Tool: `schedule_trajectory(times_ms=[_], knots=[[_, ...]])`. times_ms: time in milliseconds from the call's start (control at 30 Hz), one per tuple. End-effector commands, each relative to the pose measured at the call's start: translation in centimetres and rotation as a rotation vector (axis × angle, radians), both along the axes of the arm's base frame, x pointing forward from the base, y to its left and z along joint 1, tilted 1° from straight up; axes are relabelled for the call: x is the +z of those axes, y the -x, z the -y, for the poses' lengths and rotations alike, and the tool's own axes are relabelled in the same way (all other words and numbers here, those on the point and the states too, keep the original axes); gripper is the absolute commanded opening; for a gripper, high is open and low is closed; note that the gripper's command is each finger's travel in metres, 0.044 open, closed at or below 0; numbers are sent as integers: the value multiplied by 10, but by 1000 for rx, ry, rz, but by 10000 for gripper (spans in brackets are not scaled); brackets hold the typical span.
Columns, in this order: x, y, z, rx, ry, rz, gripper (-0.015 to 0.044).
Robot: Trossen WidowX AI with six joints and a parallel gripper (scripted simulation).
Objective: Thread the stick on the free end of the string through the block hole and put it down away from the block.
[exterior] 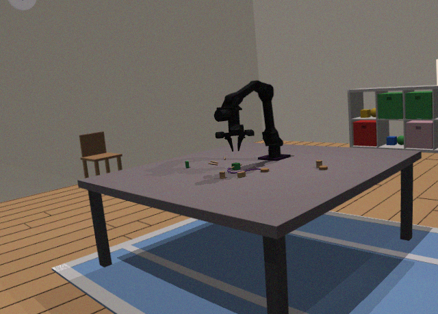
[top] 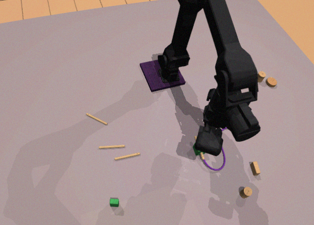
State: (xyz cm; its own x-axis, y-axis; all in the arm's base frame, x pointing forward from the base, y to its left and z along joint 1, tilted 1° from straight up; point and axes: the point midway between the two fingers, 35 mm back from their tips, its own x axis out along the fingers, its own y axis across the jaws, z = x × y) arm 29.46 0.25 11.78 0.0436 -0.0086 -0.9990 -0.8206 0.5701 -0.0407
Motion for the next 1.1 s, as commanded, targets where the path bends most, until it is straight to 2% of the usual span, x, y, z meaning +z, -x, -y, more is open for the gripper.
schedule_trajectory(times_ms=[0, 133, 1067], knots=[[-2, 20, 0, -843, -21, -17, 124], [-2, 22, 0, -988, -24, -17, 124], [-13, 20, 0, -988, -24, -17, 124]])
